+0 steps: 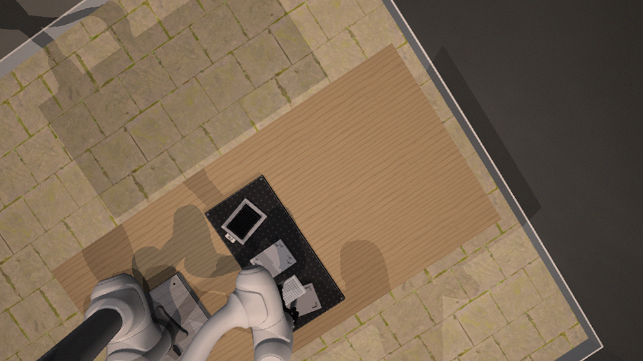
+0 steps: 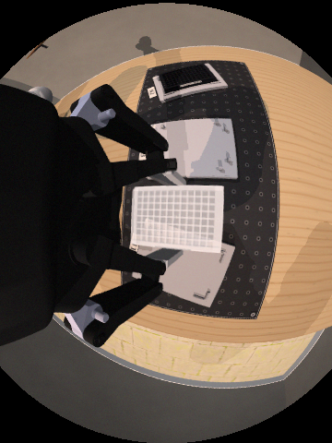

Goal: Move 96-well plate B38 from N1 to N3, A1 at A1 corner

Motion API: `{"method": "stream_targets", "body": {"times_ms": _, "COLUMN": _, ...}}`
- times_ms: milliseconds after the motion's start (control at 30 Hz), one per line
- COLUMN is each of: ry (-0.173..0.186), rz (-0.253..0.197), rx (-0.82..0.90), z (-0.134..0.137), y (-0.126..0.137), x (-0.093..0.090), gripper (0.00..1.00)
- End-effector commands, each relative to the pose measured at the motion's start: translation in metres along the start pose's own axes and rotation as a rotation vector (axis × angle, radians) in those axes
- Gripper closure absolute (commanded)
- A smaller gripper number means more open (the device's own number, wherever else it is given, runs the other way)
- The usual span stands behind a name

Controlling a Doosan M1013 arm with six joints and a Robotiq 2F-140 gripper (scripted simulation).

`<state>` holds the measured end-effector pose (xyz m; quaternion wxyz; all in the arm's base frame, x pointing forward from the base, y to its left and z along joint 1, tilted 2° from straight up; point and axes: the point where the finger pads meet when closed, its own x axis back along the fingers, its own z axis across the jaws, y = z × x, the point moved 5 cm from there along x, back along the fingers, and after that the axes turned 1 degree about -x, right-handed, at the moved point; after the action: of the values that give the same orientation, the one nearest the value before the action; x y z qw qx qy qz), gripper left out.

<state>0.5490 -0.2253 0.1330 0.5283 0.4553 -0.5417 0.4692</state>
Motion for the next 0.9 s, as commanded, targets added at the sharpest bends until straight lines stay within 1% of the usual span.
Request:
{"method": "stream_targets", "body": {"times_ms": 0, "ry": 0.001, "rz": 0.0, "rx": -0.001, "z": -0.027, "y": -0.001, "x": 0.0, "gripper": 1.0}}
{"method": "stream_targets", "body": {"times_ms": 333, "ry": 0.001, "rz": 0.0, "rx": -0.001, "z": -0.093, "y": -0.004, "x": 0.0, "gripper": 1.0}}
{"method": "stream_targets", "body": {"times_ms": 400, "ry": 0.001, "rz": 0.0, "rx": -0.001, "z": -0.093, "y": -0.004, "x": 0.0, "gripper": 1.0}}
{"method": "stream_targets", "body": {"times_ms": 533, "ry": 0.001, "rz": 0.0, "rx": -0.001, "z": -0.111, "y": -0.005, "x": 0.0, "gripper": 1.0}}
{"method": "stream_targets", "body": {"times_ms": 667, "ry": 0.001, "rz": 0.0, "rx": -0.001, "z": -0.123, "y": -0.006, "x": 0.0, "gripper": 1.0}}
{"method": "stream_targets", "body": {"times_ms": 867, "ry": 0.001, "rz": 0.0, "rx": -0.001, "z": -0.129, "y": -0.006, "x": 0.0, "gripper": 1.0}}
